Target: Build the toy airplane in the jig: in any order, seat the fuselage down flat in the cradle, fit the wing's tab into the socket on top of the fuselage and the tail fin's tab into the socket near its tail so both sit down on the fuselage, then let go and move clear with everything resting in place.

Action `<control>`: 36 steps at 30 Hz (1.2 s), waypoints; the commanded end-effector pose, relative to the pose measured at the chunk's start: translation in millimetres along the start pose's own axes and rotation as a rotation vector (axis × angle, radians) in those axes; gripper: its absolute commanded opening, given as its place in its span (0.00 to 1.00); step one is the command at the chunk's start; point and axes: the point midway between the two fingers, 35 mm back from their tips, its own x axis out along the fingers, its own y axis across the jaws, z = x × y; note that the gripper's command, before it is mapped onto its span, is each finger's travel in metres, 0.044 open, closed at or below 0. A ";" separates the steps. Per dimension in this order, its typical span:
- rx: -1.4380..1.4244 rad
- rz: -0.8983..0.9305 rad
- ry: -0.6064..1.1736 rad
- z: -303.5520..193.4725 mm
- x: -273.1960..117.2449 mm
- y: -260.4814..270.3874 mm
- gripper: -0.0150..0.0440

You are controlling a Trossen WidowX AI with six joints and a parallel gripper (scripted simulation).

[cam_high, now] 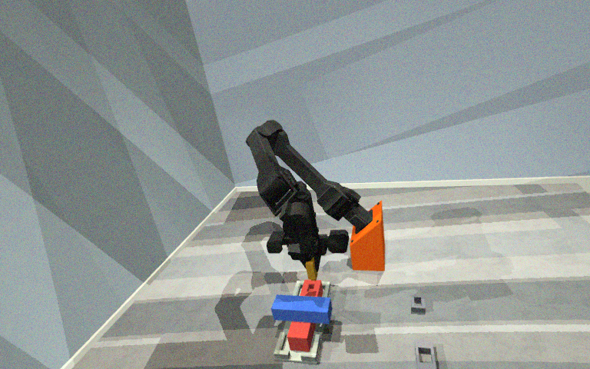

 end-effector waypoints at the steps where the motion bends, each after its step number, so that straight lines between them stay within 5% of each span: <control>1: -0.005 -0.013 0.004 -5.2 3.2 -8.0 0.25; 6: -0.005 -0.023 0.008 -10.4 5.5 -16.9 0.25; 9: -0.005 -0.023 0.008 -10.5 5.6 -17.0 0.37; 36: -0.005 -0.022 0.008 -9.6 21.0 -17.3 0.37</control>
